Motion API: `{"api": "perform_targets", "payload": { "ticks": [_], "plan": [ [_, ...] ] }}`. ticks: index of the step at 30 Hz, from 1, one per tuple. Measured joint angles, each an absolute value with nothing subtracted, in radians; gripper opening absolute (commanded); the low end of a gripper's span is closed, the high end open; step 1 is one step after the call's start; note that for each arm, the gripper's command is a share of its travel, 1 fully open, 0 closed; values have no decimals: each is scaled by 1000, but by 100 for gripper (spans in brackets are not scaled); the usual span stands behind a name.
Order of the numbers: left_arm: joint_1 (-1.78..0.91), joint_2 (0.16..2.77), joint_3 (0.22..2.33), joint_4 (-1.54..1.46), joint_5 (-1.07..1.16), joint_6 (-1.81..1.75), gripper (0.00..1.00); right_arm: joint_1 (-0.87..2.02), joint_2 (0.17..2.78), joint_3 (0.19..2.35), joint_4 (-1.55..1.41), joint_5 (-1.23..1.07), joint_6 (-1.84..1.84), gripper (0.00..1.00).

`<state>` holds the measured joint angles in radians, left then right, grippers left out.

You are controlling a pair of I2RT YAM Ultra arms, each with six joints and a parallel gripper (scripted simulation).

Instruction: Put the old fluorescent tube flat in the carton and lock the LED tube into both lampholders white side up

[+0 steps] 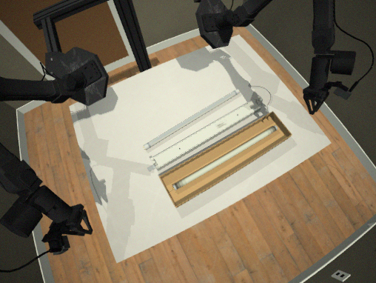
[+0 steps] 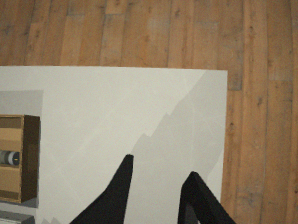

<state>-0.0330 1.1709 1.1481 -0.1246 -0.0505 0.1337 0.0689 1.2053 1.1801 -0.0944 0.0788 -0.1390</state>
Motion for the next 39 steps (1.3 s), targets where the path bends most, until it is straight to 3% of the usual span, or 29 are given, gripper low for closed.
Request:
{"api": "perform_targets", "payload": {
  "ticks": [10, 20, 21, 37, 38, 39],
  "plan": [
    [-6, 1066, 1035, -15, -1, 5, 32, 7, 1067, 1039, -6, 2, -9, 32],
    [-3, 1040, 1041, 9, 3, -2, 32, 0, 1043, 1041, -1, -6, 1, 32],
    [-3, 1040, 1040, 10, 3, -2, 49, 0, 1043, 1041, -1, -6, 1, 32],
    [-1, 1049, 1049, 2, 1, 0, 49, 0, 1046, 1048, 0, -2, 0, 32],
    [-1, 1049, 1049, 2, 1, 0, 49, 0, 1046, 1046, 0, -2, 0, 49],
    [0, 1049, 1049, 2, 1, 0, 49, 0, 1047, 1045, -1, -2, 0, 49]
  ]
}}
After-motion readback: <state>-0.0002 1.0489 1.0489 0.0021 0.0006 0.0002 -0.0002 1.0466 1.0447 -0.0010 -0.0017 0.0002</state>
